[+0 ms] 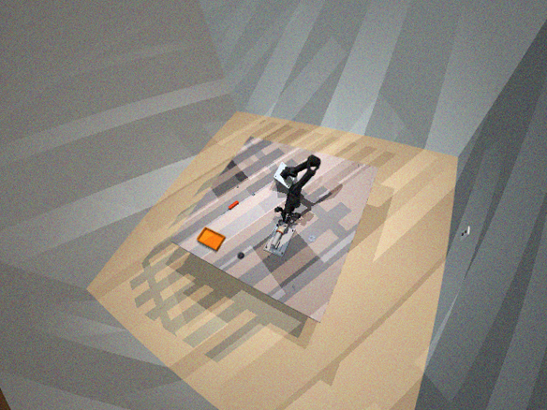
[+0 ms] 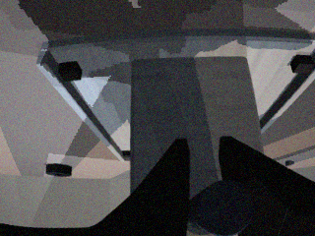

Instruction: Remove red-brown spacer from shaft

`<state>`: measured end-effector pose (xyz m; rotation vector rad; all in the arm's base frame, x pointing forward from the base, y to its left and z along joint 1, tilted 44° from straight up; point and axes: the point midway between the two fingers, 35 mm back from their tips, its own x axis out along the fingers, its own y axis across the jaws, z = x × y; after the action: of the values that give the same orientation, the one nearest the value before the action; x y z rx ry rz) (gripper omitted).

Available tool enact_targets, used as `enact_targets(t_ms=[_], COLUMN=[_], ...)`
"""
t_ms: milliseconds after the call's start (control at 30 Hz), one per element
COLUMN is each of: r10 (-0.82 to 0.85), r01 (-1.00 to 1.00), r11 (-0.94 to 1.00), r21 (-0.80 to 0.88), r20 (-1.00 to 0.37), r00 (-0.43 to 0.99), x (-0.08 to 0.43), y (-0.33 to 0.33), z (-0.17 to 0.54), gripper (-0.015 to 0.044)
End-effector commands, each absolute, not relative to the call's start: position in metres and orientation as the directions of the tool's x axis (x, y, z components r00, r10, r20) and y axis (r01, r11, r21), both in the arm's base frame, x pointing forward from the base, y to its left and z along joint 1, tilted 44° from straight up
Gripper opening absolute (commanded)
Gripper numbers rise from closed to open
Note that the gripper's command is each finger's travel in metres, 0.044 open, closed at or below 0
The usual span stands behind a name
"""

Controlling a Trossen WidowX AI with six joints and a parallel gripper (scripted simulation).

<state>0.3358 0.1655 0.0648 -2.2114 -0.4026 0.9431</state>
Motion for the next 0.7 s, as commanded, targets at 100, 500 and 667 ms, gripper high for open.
enact_targets(t_ms=[100,500,667], r10=[0.518,0.518,0.518], r01=[0.014,0.013,0.013], r11=[-0.711,-0.711,-0.711], r21=[-0.703,-0.703,-0.703], r20=[-0.511,-0.511,-0.511], r00=[0.686,0.686,0.686], x=[0.3285,0.325,0.3243], y=[0.1653,0.1652,0.1652], z=[0.0653,0.0653,0.0653], gripper=[0.0,0.0,0.0])
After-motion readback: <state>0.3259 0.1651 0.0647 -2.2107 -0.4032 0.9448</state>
